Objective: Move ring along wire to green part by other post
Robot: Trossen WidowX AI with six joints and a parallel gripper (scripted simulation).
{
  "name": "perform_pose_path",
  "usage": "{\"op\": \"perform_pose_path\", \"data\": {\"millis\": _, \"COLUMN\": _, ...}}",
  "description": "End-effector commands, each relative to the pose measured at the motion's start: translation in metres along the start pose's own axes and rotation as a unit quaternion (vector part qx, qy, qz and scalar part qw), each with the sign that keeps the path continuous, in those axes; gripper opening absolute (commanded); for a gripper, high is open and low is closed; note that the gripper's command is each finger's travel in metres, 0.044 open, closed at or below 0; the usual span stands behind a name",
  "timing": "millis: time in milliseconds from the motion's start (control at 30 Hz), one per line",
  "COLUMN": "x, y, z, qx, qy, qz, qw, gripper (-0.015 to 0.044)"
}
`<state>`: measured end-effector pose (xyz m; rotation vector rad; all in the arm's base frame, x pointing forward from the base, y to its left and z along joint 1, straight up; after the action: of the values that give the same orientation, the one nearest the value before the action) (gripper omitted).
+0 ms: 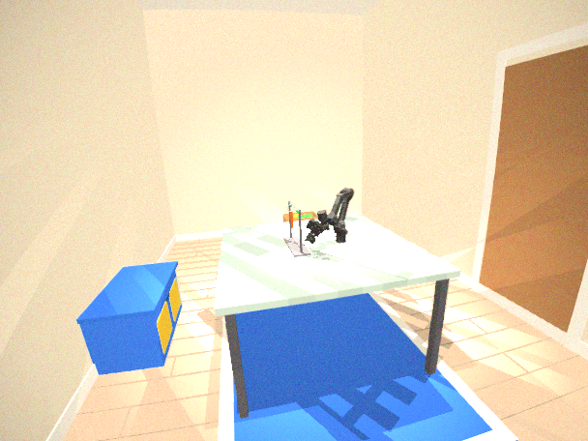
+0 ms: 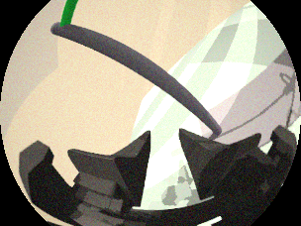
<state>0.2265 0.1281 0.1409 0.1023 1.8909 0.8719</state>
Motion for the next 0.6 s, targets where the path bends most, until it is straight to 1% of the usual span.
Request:
{"op": "perform_pose_path", "data": {"millis": 0, "x": -0.003, "y": -0.017, "z": -0.003, "qx": 0.004, "qy": 0.009, "qz": -0.026, "qw": 1.0, "gripper": 0.016}}
{"op": "perform_pose_path", "data": {"millis": 267, "x": -0.018, "y": -0.055, "z": -0.014, "qx": 0.022, "qy": -0.001, "qz": -0.066, "qw": 0.998, "gripper": 0.016}}
{"op": "perform_pose_path", "data": {"millis": 567, "x": -0.035, "y": -0.097, "z": -0.036, "qx": 0.051, "qy": -0.028, "qz": -0.103, "qw": 0.993, "gripper": 0.016}}
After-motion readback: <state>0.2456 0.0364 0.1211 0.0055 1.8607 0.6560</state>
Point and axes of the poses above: the point midway between the two fingers, 35 mm back from their tips, its own z axis out along the fingers, its own y axis across the jaws, x = y × z, the point moved 6 cm from there along -z, back along the fingers, and after that the axes turned 14 degrees about -z, right-handed, at the moved point
